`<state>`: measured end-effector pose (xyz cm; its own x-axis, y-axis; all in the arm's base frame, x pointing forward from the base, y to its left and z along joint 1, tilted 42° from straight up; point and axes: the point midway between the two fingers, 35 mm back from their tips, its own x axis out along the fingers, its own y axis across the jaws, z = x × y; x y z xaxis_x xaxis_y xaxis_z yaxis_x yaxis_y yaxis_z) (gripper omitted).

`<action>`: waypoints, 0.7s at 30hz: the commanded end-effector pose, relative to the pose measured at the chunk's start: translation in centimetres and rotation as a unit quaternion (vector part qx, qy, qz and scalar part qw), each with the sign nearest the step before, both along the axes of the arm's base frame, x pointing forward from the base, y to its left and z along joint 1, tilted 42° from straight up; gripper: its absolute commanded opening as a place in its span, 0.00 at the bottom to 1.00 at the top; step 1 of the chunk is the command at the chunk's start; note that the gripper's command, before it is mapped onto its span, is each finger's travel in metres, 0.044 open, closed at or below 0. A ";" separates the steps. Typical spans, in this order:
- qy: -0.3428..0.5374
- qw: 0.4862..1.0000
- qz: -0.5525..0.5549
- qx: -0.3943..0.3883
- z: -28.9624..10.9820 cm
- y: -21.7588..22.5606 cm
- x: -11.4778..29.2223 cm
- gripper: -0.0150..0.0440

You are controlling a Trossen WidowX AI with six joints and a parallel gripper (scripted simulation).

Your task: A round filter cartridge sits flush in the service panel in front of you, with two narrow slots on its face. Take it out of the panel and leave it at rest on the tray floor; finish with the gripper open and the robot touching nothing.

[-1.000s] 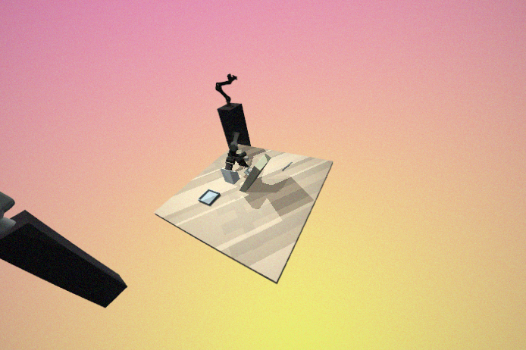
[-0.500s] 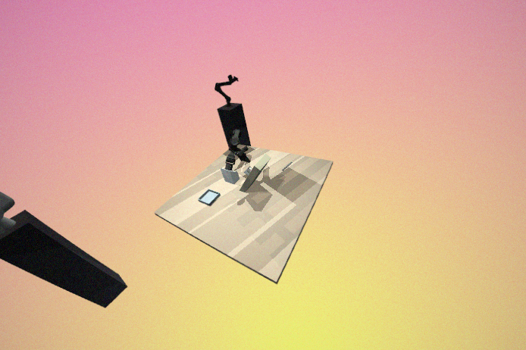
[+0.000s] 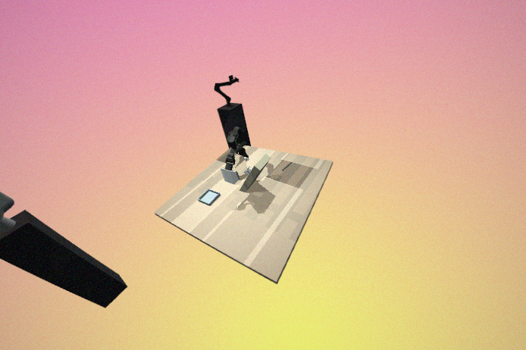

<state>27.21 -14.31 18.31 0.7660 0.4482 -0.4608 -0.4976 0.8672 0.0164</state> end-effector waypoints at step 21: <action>0.327 0.907 -0.104 0.243 -7.8 6.5 -2.6 0.77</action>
